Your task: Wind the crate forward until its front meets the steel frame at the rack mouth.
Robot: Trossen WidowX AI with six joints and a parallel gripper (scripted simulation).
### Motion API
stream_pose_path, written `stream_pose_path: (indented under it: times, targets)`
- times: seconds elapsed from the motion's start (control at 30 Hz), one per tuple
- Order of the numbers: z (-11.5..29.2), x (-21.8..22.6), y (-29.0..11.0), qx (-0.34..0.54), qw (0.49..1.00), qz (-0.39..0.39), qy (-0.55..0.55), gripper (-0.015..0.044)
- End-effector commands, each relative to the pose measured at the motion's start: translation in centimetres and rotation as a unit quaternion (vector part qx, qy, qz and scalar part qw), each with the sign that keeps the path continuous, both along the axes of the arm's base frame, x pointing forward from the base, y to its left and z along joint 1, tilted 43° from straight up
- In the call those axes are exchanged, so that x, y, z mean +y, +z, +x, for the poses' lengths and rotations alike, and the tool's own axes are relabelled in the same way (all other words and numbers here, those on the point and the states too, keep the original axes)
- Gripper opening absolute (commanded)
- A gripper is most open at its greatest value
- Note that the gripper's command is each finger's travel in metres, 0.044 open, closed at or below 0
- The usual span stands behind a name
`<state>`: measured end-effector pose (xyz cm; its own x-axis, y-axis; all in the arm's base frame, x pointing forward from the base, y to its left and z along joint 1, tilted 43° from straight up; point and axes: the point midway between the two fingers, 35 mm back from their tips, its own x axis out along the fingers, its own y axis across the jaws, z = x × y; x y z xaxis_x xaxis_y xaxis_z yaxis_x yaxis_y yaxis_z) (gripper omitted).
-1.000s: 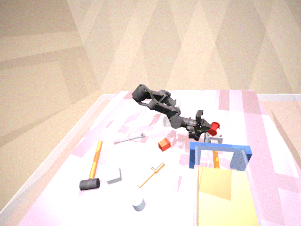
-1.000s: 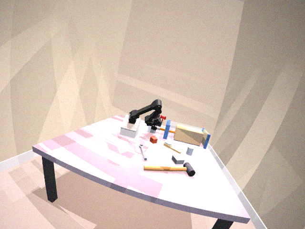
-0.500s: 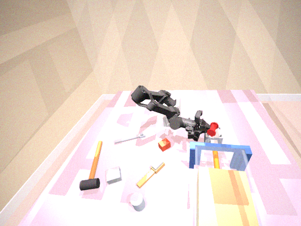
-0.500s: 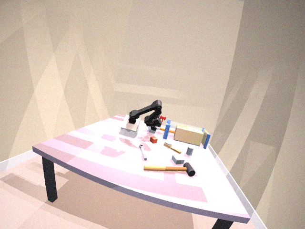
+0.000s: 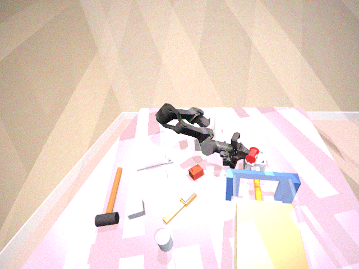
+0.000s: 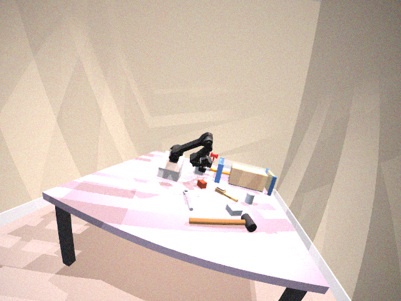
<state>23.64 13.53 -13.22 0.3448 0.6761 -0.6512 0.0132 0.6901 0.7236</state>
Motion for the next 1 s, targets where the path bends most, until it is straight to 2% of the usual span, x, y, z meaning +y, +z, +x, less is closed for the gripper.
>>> stream_pose_path:
  times: [0.0, 0.97]
  targets:
    - [-0.20, 0.01, -0.14, 0.000, 1.000, 0.004, 0.003, 0.0000]
    - [-0.42, -0.27, -0.67, -0.007, 1.000, 0.004, -0.004, 0.0000]
